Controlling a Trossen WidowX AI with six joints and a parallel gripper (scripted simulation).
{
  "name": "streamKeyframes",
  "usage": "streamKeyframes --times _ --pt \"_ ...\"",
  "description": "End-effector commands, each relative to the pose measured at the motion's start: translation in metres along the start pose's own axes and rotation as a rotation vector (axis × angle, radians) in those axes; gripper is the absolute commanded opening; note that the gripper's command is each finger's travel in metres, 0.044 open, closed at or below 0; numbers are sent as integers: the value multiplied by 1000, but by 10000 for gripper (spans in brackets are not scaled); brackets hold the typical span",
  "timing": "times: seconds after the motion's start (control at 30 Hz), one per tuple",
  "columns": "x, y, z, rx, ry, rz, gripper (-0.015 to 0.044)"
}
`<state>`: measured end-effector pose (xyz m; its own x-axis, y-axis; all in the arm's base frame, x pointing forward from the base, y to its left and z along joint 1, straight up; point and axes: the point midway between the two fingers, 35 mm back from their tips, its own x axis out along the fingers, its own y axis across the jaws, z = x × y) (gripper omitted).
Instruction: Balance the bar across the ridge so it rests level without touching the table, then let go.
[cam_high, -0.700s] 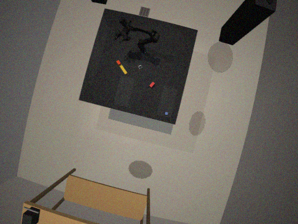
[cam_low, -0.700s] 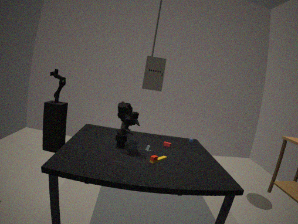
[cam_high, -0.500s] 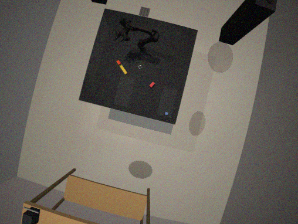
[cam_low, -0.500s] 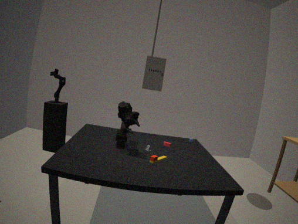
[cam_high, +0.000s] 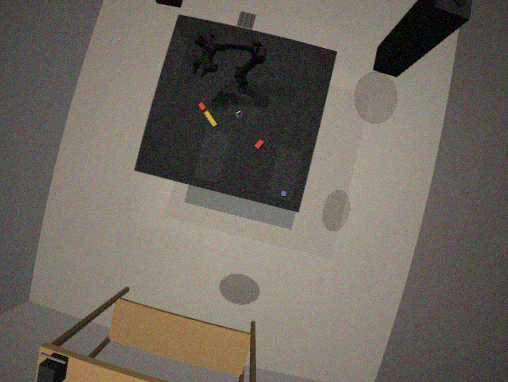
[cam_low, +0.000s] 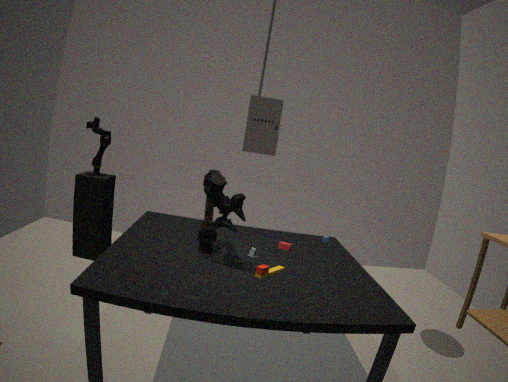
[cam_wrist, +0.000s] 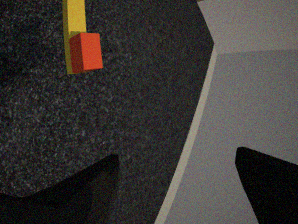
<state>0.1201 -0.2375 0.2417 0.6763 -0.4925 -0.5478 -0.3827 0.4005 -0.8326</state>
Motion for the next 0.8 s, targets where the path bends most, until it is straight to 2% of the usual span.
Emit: streamKeyframes --times 0.0,0.77 --pt "12 -2 3 40 -26 70 315" --pt "72 -9 43 147 -91 437 315"
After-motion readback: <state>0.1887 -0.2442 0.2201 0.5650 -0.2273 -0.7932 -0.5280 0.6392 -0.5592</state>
